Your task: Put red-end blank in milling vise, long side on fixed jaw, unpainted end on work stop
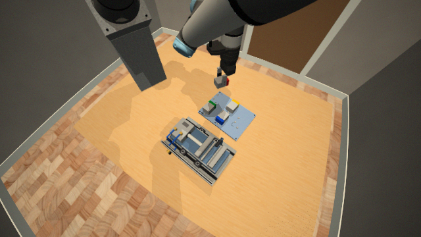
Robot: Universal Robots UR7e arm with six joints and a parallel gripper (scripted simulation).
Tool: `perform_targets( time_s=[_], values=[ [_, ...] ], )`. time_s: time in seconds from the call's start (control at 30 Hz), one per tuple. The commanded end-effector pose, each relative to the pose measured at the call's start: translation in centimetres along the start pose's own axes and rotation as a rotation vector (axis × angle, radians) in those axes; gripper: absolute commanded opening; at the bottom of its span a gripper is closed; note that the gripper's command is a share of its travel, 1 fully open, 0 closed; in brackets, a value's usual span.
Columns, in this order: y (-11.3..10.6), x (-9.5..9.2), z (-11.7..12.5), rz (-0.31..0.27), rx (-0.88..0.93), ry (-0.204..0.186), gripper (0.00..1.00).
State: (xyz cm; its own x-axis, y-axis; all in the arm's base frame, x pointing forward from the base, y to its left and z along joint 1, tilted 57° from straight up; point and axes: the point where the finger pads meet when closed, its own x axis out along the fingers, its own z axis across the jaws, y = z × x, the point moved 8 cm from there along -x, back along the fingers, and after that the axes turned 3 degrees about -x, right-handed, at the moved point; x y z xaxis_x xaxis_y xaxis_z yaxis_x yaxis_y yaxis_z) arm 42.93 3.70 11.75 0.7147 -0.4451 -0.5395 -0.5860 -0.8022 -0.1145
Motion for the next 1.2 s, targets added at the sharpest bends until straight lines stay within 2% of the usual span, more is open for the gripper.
perform_targets(
  time_s=[0.0, 0.13, 0.3, 0.7, 0.87, 1.17],
  values=[
    [-0.03, -0.04, -0.02, 0.001, 0.023, -0.001, 0.0],
    [-0.03, -0.04, -0.02, 0.001, 0.023, -0.001, 0.0],
    [-0.03, -0.06, -0.02, 0.001, 0.248, -0.001, 0.0],
    [-0.03, -0.06, -0.02, 0.001, 0.248, -0.001, 0.0],
    [-0.03, -0.07, -0.02, 0.002, 0.472, 0.0, 0.0],
    [-0.03, -0.07, -0.02, 0.002, 0.472, 0.0, 0.0]
  ],
)
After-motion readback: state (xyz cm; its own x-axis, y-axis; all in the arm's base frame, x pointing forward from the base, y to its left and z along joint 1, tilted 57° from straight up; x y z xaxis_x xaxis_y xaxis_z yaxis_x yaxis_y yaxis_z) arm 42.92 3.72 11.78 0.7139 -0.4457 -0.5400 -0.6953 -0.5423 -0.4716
